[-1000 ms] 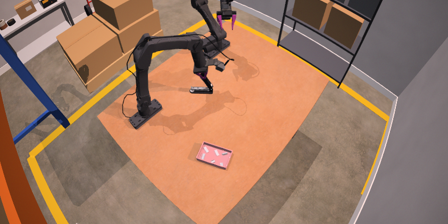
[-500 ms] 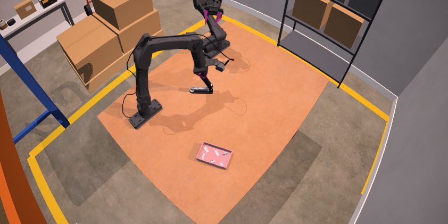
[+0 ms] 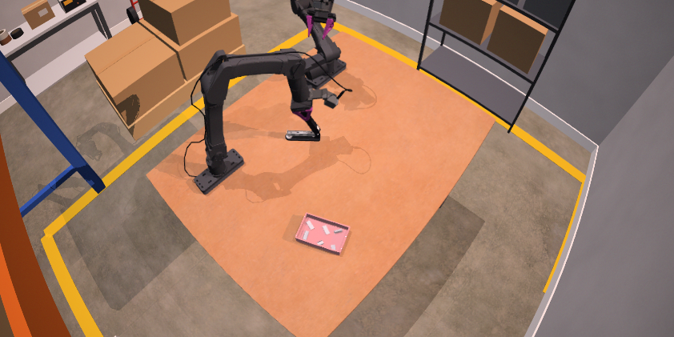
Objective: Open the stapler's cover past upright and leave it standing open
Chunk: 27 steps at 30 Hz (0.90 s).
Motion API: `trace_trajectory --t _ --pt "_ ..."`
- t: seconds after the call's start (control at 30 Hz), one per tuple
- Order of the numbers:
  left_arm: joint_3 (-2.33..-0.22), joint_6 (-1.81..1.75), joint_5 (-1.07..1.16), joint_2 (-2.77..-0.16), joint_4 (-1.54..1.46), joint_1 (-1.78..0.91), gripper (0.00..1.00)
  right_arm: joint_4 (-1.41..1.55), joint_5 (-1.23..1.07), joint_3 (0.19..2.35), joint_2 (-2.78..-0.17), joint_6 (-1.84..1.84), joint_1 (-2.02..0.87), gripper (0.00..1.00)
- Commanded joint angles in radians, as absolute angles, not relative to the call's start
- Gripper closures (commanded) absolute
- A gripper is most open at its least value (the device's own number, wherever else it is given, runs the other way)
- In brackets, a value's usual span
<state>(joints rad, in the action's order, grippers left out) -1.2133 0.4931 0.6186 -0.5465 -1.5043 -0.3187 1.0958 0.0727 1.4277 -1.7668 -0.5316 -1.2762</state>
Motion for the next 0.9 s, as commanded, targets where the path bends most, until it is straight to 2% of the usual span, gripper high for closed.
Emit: trace_trajectory --t 0.0,0.03,0.6,0.87 --pt "-1.252 0.488 0.631 -0.548 -1.52 -0.33 0.45 1.108 0.073 1.45 -1.768 -0.53 -1.274 0.6" --pt "-1.252 0.488 0.631 -0.548 -1.52 -0.329 0.45 1.124 0.072 1.464 -1.777 -0.524 -1.268 0.58" --pt "-1.243 0.488 0.636 -0.541 -1.52 -0.329 0.45 1.242 0.073 1.572 -1.747 -0.536 -1.276 0.58" --pt "-1.243 0.488 0.636 -0.541 -1.52 -0.329 0.45 1.376 0.084 1.701 -1.741 -0.561 -1.305 0.58"
